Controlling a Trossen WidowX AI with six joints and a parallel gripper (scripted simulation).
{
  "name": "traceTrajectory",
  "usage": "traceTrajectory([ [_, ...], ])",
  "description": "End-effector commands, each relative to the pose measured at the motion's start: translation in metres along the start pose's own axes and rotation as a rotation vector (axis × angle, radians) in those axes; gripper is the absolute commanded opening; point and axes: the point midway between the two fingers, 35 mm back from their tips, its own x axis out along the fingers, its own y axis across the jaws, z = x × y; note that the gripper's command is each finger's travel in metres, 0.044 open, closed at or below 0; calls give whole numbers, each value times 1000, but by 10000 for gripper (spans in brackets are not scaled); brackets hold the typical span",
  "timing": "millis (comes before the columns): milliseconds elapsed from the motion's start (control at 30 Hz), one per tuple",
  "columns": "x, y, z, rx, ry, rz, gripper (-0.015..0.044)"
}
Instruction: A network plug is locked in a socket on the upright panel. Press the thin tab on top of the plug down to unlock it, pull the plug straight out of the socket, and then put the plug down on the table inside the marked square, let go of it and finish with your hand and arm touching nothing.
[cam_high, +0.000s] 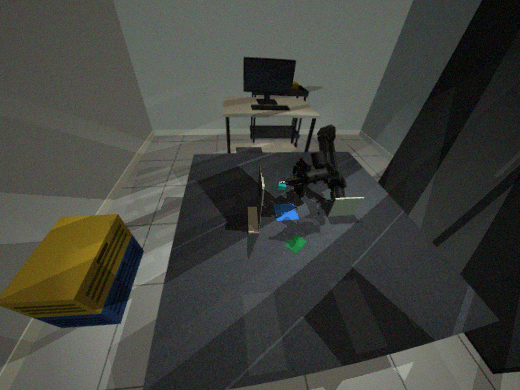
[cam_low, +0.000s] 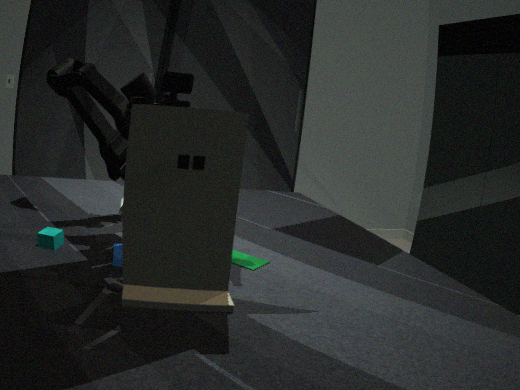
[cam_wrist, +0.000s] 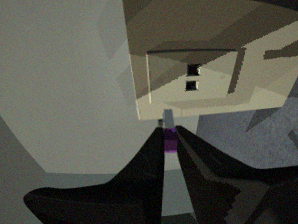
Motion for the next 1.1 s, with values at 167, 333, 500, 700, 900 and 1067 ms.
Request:
traceTrajectory([
  [167,6,-27,-1,46,5,-161,0],
  [333,7,-43,-1,62,5,-253,0],
  [500,7,-60,0,79,-2,-345,0],
  [700,3,-79,2,98,-21,-454,0],
  [900,-2,-97,6,113,-49,-560,0],
  [1067,-9,-110,11,121,-78,-644,0],
])
